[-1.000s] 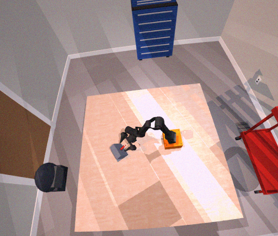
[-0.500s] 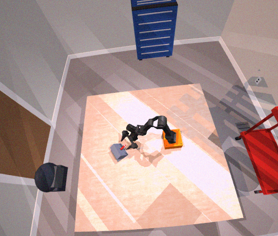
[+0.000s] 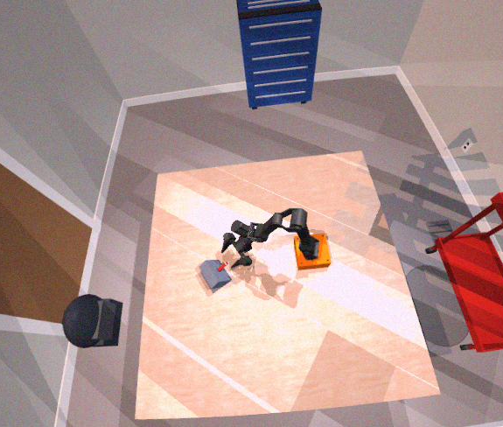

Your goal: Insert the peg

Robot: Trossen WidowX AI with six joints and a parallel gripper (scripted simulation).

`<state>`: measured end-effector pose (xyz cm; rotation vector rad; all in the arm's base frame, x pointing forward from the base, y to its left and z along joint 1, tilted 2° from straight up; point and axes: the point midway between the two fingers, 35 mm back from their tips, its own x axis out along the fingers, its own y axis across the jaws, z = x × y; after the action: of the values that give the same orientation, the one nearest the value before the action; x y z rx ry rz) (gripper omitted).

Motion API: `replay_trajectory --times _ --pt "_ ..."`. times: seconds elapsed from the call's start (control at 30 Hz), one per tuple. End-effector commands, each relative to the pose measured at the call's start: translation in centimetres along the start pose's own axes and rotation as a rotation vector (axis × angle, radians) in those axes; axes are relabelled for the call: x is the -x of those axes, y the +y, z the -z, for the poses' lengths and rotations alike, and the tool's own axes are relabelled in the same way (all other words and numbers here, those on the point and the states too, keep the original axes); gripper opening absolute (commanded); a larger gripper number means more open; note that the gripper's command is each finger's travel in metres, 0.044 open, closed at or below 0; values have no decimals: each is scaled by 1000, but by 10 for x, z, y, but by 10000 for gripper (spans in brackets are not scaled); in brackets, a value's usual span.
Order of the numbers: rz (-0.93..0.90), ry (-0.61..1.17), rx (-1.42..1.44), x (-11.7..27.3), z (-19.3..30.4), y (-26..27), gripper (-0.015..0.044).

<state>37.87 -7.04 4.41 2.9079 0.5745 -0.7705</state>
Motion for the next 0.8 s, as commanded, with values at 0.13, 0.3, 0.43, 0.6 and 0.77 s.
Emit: replay_trajectory --times 0.13,0.3,0.43,0.6,0.77 --pt "0 4 6 12 1 1 440" --pt "-1 4 6 19 0 1 440" --pt "-2 5 6 24 0 1 440" --pt "-2 6 5 31 0 2 440" --pt "-3 7 5 37 -1 2 440"
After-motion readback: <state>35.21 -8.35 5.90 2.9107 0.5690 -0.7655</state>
